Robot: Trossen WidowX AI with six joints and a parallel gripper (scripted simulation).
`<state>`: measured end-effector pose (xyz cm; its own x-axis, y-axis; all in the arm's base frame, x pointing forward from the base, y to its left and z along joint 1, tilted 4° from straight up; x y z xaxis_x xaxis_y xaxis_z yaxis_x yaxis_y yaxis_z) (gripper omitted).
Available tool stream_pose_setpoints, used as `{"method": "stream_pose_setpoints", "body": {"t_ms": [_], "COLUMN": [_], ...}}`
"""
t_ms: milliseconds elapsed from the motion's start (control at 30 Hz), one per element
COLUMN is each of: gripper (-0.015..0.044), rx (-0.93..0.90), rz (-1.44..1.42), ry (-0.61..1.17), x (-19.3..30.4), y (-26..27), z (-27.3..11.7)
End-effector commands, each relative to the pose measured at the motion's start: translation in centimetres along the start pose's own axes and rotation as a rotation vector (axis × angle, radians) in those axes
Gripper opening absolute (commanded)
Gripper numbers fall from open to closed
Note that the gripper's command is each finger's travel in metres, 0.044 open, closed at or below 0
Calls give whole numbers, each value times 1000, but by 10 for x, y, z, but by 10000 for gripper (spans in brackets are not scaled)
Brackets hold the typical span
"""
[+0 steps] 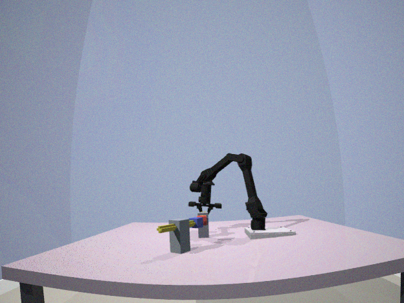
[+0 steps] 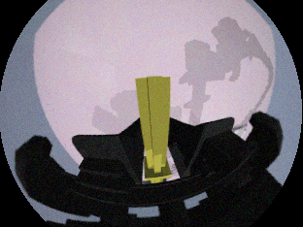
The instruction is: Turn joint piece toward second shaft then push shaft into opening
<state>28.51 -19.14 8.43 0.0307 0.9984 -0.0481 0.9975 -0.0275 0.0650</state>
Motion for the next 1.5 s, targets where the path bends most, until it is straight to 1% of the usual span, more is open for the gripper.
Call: {"method": "stream_pose_setpoints", "body": {"t_ms": [0,67,300,333,900,1467], "gripper": [67,67,20,0,0,0], "rx": [0,0,0,0,85,102], "rz": [0,0,0,0,4,5], "ry": [0,0,0,0,-3,-2], "x": [0,0,0,0,19,45], "y": [0,0,0,0,0,-2], "z": [0,0,0,0,1,1]}}
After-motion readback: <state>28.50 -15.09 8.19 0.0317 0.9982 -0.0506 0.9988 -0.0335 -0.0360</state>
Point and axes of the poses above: the point midway between the two fingers, 35 mm back from their tips, its own z axis out along the fingers, its own y axis across the jaws, x = y × z, the point moved 1 cm from there along -z, back along the fingers, and after that the axes turned 4 degrees about z, right-handed, at the moved point
